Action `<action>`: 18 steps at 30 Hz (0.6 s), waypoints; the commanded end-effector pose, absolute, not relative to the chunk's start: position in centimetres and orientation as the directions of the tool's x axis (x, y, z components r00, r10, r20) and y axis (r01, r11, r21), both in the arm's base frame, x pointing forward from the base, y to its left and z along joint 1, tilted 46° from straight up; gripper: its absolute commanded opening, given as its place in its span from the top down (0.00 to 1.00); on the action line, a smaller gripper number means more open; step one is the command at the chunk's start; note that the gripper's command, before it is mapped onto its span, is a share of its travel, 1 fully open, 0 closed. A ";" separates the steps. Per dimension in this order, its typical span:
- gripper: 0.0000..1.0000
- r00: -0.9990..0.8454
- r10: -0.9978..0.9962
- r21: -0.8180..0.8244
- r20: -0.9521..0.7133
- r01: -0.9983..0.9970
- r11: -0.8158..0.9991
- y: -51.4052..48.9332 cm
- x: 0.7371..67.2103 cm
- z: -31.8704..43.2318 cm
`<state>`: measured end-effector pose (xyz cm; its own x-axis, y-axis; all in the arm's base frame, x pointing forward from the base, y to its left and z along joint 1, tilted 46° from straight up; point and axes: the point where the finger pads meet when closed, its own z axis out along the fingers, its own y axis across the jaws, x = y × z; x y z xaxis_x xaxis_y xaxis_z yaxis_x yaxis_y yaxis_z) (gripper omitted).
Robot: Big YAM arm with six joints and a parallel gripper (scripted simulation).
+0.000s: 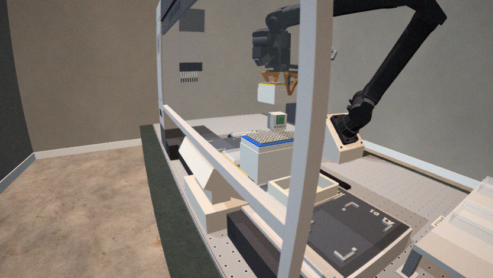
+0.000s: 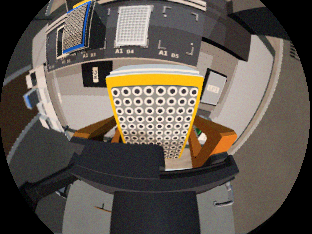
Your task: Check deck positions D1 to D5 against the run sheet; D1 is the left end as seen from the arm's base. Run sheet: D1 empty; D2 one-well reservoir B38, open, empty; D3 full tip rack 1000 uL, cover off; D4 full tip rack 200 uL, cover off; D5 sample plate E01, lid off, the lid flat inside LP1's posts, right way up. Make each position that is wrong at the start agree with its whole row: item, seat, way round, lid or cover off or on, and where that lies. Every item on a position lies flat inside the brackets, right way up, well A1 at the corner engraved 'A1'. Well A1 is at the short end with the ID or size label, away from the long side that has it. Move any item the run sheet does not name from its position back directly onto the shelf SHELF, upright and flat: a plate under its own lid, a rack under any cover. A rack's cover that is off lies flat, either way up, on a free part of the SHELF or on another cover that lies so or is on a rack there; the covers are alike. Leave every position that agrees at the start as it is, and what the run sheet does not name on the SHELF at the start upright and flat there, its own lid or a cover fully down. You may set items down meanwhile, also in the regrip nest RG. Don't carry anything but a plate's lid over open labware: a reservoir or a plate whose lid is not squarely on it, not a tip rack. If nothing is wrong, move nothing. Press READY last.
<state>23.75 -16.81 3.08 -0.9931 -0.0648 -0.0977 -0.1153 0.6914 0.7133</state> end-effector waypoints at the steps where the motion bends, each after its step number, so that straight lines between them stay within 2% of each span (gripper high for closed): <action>1: 1.00 -0.992 -0.068 0.703 -0.105 -0.122 0.701 -15.9 24.1 5.3; 14: 1.00 -0.994 -0.040 0.699 -0.106 -0.103 0.708 -14.5 24.1 8.0; 18: 1.00 -0.975 -0.138 0.691 -0.175 -0.222 0.688 -11.6 24.0 9.5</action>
